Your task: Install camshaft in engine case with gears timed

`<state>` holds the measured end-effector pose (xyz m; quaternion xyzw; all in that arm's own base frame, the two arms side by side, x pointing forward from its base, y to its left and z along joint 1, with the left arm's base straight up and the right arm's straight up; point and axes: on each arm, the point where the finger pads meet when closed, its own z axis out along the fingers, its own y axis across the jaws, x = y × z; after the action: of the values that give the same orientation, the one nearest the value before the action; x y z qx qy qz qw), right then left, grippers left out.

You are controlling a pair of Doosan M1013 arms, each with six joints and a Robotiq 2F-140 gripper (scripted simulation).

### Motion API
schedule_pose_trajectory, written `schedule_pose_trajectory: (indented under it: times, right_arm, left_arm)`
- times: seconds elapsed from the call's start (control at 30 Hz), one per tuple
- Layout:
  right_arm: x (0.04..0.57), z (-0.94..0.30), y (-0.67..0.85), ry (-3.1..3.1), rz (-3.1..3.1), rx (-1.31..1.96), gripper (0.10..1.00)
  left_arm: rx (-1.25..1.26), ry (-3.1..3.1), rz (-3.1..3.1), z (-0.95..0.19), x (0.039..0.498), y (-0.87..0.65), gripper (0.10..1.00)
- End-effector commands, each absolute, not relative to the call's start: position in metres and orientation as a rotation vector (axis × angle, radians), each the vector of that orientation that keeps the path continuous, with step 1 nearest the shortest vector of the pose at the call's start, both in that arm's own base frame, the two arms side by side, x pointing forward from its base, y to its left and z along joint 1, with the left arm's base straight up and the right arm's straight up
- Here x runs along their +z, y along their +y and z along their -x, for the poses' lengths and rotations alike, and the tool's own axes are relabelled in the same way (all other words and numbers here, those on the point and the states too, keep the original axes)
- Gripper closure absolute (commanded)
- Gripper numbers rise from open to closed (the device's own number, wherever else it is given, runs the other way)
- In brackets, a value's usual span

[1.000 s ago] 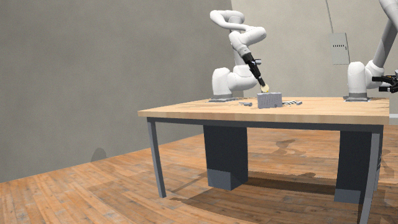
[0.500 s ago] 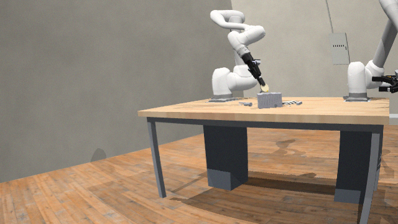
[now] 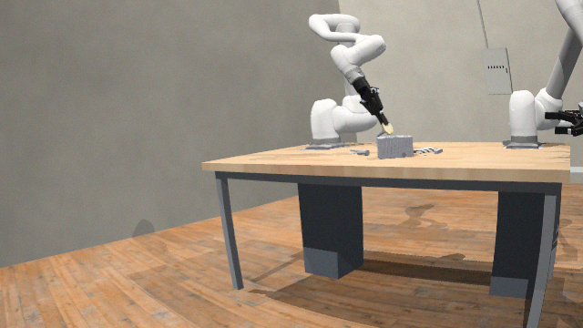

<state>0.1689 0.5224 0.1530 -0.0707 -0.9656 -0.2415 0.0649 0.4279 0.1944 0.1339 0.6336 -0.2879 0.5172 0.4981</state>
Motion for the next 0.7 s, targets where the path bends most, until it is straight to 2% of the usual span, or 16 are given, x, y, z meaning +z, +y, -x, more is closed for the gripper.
schedule_pose_trajectory:
  times: [0.0,0.67]
  right_arm:
    - [0.155,-0.172,0.524,-2.919,0.025,-0.756,0.956]
    - [0.159,-0.188,0.530,-2.855,-0.854,-0.792,0.956]
  left_arm:
    - [1.253,-0.698,-1.534,-0.428,0.134,0.195,0.098]
    - [1.253,-0.698,-1.534,-0.428,0.134,0.195,0.098]
